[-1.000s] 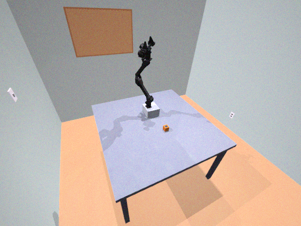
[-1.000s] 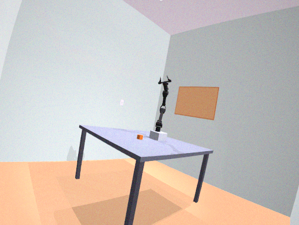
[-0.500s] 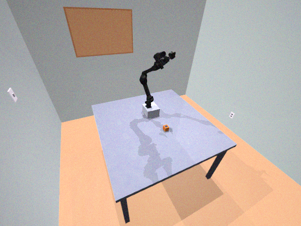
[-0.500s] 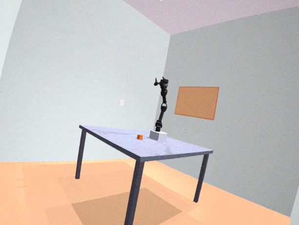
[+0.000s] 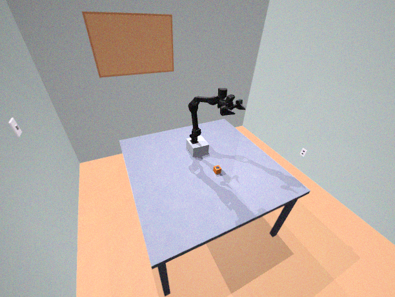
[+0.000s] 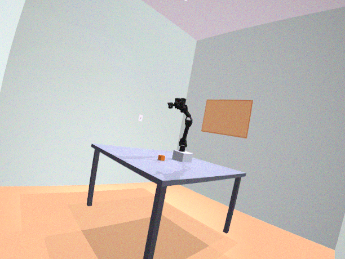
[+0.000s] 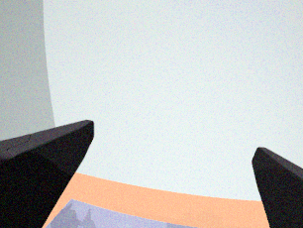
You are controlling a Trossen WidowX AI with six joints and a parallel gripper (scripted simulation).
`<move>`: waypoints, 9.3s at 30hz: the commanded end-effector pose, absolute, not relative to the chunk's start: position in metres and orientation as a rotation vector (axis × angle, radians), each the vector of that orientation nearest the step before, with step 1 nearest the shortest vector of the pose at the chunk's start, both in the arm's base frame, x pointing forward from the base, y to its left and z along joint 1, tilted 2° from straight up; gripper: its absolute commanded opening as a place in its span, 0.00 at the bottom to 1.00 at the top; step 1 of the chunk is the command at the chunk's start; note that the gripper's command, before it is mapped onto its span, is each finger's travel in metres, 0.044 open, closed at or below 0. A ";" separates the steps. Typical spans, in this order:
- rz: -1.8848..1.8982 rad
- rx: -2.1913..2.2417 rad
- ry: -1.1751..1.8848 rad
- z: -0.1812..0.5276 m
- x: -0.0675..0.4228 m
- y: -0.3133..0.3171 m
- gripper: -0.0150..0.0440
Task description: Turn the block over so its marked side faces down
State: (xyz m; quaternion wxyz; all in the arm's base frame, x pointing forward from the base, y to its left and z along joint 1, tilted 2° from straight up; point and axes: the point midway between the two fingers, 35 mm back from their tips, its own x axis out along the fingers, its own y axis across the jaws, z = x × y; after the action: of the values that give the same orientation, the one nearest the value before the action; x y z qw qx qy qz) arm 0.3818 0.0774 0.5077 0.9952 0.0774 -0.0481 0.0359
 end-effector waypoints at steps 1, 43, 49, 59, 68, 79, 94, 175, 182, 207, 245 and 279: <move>0.045 0.096 0.111 0.440 0.416 0.074 1.00; -0.039 0.076 1.520 0.029 0.365 0.030 1.00; -0.039 0.076 1.520 0.014 0.366 0.030 1.00; -0.039 0.076 1.520 0.007 0.367 0.030 1.00; -0.039 0.076 1.520 -0.008 0.367 0.031 1.00; -0.039 0.076 1.520 -0.023 0.368 0.031 1.00; -0.039 0.076 1.520 -0.023 0.368 0.031 0.56; -0.057 0.042 0.728 -0.034 0.375 0.033 0.25; -0.060 0.040 0.630 -0.037 0.372 0.033 0.25; -0.067 0.042 0.453 -0.029 0.359 0.031 0.25; -0.067 0.042 0.453 -0.029 0.359 0.031 1.00; -0.057 0.060 0.936 0.035 0.338 0.031 1.00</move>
State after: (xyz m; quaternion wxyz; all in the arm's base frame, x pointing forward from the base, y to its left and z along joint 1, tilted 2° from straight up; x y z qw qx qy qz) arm 0.3620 0.0323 -0.0123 0.9336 0.0136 0.3568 -0.0294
